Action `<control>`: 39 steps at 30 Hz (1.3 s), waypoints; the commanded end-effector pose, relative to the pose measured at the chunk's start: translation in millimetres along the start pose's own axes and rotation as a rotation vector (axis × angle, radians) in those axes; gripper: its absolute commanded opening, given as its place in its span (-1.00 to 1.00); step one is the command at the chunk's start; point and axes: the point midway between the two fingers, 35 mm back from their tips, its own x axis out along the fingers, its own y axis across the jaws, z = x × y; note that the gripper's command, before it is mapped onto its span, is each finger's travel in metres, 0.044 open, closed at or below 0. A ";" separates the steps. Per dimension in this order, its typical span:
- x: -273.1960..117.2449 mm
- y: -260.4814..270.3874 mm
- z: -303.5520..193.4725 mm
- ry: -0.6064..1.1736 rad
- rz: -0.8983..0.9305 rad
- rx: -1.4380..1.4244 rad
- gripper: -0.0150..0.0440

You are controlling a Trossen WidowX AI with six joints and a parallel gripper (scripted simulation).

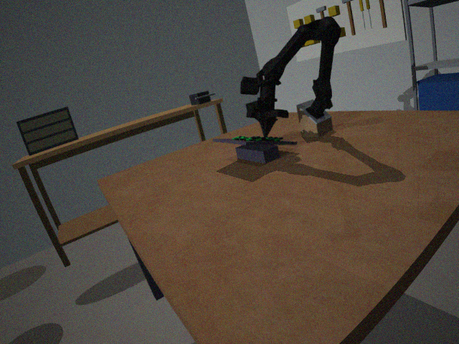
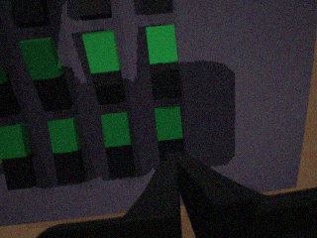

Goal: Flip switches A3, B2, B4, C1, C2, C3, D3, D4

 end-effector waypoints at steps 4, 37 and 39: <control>1.2 0.5 0.5 -0.003 0.004 0.003 -0.49; -65.1 17.0 38.9 0.024 -0.002 0.003 -0.49; -66.6 34.9 64.3 0.022 0.002 0.003 -0.49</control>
